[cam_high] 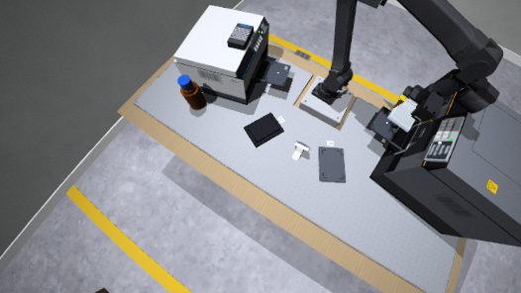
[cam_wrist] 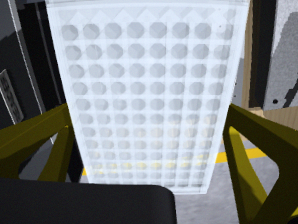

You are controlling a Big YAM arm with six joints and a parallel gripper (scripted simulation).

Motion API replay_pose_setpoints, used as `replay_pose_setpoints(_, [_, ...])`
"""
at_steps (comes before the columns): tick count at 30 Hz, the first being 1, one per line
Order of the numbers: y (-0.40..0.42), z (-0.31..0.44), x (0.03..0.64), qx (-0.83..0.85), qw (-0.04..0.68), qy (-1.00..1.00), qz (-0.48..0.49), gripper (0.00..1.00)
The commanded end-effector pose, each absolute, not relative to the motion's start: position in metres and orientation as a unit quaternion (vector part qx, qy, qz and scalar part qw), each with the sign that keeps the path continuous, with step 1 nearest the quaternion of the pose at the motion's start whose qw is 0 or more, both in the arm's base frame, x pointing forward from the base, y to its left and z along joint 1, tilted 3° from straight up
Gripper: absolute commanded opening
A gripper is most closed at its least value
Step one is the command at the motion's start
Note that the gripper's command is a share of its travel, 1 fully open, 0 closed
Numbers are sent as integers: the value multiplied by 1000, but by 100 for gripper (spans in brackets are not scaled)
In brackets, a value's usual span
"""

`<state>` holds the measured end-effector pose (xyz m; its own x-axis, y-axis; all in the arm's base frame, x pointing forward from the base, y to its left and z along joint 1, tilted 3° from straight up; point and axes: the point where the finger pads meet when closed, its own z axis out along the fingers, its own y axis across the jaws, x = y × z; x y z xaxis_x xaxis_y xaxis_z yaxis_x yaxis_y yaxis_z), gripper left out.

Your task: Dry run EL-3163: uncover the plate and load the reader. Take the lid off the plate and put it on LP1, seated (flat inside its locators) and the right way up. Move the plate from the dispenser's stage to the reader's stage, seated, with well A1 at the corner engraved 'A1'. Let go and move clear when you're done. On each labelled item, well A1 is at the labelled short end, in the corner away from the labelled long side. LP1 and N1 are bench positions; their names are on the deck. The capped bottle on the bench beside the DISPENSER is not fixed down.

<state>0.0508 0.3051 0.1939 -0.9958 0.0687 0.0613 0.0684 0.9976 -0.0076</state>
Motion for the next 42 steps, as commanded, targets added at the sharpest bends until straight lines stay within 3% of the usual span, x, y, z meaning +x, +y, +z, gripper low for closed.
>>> replay_pose_setpoints(1, [305,191,45,-27,32,-999,0,86])
replay_pose_setpoints(42, [303,167,47,-44,33,-998,9,86])
